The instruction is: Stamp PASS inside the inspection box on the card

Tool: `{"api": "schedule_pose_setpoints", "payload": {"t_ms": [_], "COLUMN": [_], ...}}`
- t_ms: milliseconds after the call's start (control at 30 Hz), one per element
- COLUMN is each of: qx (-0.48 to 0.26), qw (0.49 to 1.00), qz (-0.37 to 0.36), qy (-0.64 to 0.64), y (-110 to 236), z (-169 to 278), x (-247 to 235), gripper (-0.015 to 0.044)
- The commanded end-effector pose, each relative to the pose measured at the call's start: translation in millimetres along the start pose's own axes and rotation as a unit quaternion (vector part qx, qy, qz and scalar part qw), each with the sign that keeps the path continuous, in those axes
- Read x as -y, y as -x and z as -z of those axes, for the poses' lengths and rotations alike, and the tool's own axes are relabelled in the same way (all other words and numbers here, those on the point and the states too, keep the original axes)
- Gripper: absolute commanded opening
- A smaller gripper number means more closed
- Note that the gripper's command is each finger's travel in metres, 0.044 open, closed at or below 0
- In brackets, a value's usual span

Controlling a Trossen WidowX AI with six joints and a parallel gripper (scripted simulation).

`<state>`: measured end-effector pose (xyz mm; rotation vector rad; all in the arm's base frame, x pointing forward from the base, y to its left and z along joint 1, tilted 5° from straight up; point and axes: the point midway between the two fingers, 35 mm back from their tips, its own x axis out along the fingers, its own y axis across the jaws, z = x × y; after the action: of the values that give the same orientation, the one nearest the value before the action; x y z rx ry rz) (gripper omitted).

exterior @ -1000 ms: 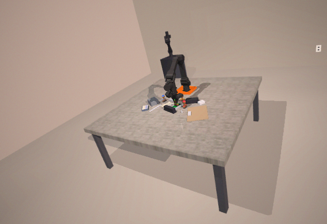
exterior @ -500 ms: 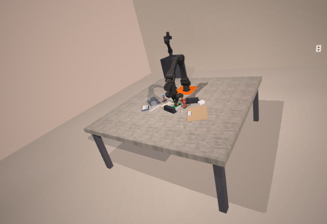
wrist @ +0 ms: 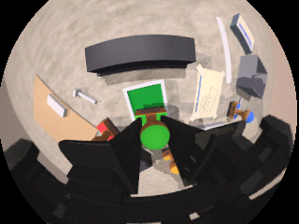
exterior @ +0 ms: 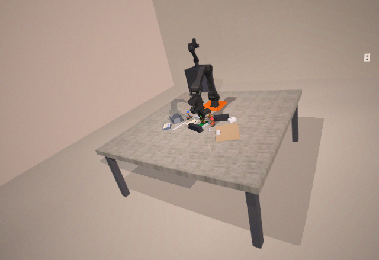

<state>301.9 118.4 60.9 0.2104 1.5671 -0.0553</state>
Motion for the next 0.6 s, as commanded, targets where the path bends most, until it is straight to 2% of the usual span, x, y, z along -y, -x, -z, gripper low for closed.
{"api": "schedule_pose_setpoints", "payload": {"t_ms": [0, 567], "qx": [-0.001, -0.001], "qw": [1.0, 1.0], "qz": [-0.001, -0.001], "qy": [0.0, 0.0], "y": [2, 26], "z": [0, -1], "x": [0, -1], "gripper": [0.0, 0.0]}}
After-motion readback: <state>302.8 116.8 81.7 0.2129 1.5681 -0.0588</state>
